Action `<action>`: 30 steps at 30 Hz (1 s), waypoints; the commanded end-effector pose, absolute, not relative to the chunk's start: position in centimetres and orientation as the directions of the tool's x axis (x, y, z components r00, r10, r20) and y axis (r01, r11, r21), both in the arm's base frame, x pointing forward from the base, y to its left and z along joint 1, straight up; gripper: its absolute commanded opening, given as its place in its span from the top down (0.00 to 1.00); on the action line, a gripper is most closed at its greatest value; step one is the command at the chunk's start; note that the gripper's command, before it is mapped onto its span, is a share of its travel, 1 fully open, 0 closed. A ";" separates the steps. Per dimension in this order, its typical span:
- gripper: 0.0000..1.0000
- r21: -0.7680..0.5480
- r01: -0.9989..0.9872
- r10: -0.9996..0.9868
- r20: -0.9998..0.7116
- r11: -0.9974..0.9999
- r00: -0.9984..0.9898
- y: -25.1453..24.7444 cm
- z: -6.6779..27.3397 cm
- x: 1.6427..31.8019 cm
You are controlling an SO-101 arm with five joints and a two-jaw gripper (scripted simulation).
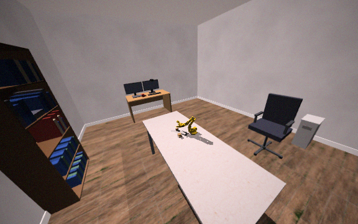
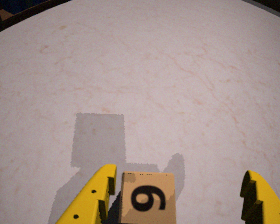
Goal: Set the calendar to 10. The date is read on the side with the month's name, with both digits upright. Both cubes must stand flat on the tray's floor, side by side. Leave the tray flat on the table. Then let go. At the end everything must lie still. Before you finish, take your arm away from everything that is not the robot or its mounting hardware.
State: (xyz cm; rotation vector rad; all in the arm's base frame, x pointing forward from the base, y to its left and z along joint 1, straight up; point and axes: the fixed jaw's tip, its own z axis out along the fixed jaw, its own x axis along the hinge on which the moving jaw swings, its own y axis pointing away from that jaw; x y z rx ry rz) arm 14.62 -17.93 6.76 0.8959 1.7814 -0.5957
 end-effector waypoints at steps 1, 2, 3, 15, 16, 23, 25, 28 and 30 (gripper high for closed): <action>0.64 0.001 0.800 0.286 -0.934 0.600 -0.213 -18.2 7.5 14.6; 0.64 0.001 0.800 0.286 -0.934 0.600 -0.213 -18.2 7.5 14.6; 0.64 0.001 0.800 0.286 -0.934 0.600 -0.213 -18.2 7.5 14.6; 0.64 0.001 0.800 0.286 -0.934 0.600 -0.213 -18.2 7.5 14.6; 0.64 0.001 0.800 0.286 -0.934 0.600 -0.213 -18.2 7.5 14.6; 0.64 0.001 0.800 0.253 -0.949 0.600 -0.188 -18.3 8.4 14.7; 0.64 0.001 0.800 0.224 -0.960 0.600 -0.167 -18.4 9.2 14.8; 0.65 0.001 0.800 0.164 -0.979 0.600 -0.122 -18.6 10.8 14.9; 0.65 0.001 0.800 0.117 -0.989 0.600 -0.086 -18.6 12.0 14.9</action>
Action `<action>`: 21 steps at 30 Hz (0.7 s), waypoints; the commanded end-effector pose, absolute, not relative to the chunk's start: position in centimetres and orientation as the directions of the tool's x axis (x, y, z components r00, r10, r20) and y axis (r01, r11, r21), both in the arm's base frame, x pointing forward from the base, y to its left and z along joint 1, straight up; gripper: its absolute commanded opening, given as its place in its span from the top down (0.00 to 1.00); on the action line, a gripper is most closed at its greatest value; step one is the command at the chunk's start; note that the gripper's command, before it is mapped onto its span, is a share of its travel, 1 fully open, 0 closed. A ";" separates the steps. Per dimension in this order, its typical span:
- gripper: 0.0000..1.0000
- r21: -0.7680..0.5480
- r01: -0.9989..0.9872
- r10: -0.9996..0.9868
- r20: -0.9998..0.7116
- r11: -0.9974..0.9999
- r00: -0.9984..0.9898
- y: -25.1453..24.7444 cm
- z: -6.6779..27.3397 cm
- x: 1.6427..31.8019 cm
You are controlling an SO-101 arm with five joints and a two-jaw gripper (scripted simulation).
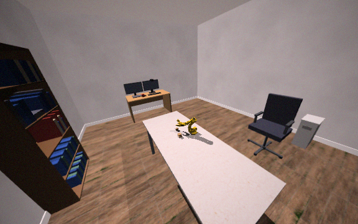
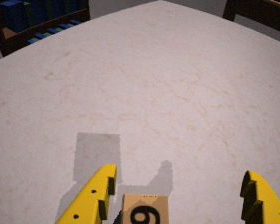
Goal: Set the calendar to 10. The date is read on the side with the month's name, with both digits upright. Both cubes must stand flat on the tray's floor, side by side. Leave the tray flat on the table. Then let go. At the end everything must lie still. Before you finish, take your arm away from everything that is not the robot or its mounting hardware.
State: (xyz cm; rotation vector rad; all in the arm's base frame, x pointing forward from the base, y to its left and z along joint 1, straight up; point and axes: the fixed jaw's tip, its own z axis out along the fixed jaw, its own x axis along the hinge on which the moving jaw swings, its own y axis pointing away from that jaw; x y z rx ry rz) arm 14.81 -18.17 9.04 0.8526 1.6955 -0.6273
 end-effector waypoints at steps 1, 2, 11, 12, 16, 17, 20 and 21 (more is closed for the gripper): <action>0.65 0.001 0.800 0.092 -0.993 0.600 -0.068 -18.6 12.7 14.9; 0.65 0.001 0.800 0.092 -0.993 0.600 -0.068 -18.6 12.7 14.9; 0.65 0.001 0.800 -0.073 -0.996 0.601 0.056 -18.1 16.9 14.6; 0.65 0.001 0.800 -0.084 -0.994 0.601 0.065 -18.0 17.2 14.5; 0.65 0.001 0.800 -0.106 -0.991 0.601 0.081 -17.9 17.7 14.4; 0.65 0.001 0.800 -0.107 -0.991 0.601 0.082 -17.9 17.8 14.4; 0.65 0.001 0.800 -0.107 -0.991 0.601 0.082 -17.9 17.8 14.4; 0.65 0.001 0.800 -0.107 -0.991 0.601 0.082 -17.9 17.8 14.4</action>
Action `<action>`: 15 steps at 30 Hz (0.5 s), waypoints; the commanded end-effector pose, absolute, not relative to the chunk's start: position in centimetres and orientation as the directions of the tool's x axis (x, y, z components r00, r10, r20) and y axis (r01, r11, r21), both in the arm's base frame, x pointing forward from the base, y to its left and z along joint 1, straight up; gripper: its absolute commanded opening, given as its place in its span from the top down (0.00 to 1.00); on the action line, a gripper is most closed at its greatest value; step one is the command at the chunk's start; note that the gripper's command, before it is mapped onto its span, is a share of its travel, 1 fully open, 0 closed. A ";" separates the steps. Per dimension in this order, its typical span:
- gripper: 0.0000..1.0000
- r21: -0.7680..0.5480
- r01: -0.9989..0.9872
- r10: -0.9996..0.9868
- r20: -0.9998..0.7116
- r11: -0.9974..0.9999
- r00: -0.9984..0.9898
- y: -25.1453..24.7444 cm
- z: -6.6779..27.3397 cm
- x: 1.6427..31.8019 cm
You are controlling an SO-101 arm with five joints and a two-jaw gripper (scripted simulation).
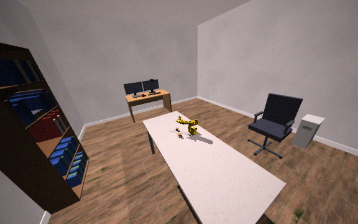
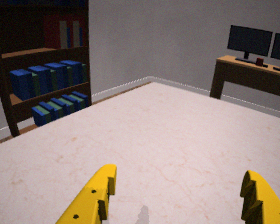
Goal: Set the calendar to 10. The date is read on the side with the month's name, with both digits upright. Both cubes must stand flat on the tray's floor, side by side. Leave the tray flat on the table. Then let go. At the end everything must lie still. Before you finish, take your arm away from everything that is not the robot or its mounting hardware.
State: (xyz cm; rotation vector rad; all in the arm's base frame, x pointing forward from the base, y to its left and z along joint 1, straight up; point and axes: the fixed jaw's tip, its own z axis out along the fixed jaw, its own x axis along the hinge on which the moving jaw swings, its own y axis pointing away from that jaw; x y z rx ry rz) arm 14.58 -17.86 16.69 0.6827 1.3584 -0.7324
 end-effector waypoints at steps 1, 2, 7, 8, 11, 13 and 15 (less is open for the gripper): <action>0.65 0.001 0.800 -0.107 -0.991 0.601 0.082 -17.9 17.8 14.4; 0.65 0.001 0.800 -0.107 -0.991 0.601 0.082 -17.9 17.8 14.4; 0.65 -0.005 0.800 -0.109 -0.991 0.600 0.076 -17.9 17.8 14.4; 0.65 -0.007 0.800 -0.110 -0.991 0.599 0.073 -17.9 17.8 14.4; 0.65 -0.018 0.801 -0.114 -0.992 0.598 0.062 -18.0 17.8 14.5; 0.65 -0.029 0.802 -0.117 -0.992 0.596 0.051 -18.0 17.7 14.5; 0.65 -0.036 0.803 -0.119 -0.992 0.595 0.044 -18.1 17.7 14.5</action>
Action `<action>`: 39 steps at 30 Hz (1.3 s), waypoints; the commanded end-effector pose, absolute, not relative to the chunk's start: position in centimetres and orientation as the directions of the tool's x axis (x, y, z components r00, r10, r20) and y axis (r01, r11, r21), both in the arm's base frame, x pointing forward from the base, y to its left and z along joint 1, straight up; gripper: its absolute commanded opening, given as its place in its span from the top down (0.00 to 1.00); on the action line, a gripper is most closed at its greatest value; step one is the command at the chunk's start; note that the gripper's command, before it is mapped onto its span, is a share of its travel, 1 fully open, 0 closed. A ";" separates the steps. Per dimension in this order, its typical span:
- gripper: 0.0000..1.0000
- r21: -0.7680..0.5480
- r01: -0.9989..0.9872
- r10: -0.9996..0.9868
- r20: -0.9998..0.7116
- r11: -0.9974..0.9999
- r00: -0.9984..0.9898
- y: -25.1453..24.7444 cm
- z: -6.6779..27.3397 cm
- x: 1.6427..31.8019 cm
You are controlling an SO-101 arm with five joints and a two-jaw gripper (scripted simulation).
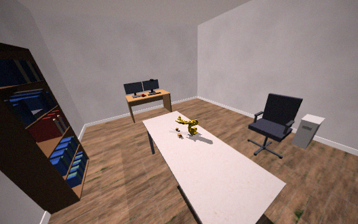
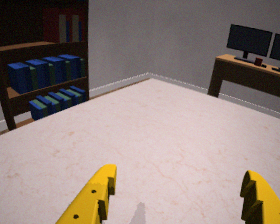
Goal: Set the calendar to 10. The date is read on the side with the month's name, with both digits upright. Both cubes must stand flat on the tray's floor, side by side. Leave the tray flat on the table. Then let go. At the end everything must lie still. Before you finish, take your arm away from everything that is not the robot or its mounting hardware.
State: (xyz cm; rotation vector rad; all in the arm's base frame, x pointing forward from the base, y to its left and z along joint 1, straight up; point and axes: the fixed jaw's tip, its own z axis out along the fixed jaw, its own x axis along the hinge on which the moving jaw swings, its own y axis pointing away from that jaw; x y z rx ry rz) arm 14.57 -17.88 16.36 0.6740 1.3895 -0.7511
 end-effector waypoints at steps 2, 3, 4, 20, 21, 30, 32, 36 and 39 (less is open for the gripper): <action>0.65 -0.043 0.803 -0.121 -0.992 0.594 0.036 -18.1 17.7 14.5; 0.65 -0.052 0.803 -0.124 -0.992 0.593 0.028 -18.1 17.7 14.5; 0.65 -0.061 0.804 -0.127 -0.992 0.592 0.018 -18.1 17.7 14.5; 0.65 -0.288 0.777 -0.192 -0.957 0.560 -0.216 -18.9 17.5 14.8; 0.65 -0.311 0.770 -0.199 -0.950 0.557 -0.240 -19.0 17.5 14.8; 0.65 -0.544 0.657 -0.267 -0.836 0.522 -0.480 -19.8 17.3 15.0; 0.65 -0.598 0.615 -0.284 -0.795 0.514 -0.536 -20.0 17.2 15.0; 0.65 -0.651 0.567 -0.303 -0.748 0.505 -0.590 -20.2 17.1 15.0; 0.65 -0.727 0.482 -0.332 -0.667 0.490 -0.667 -20.5 17.0 15.0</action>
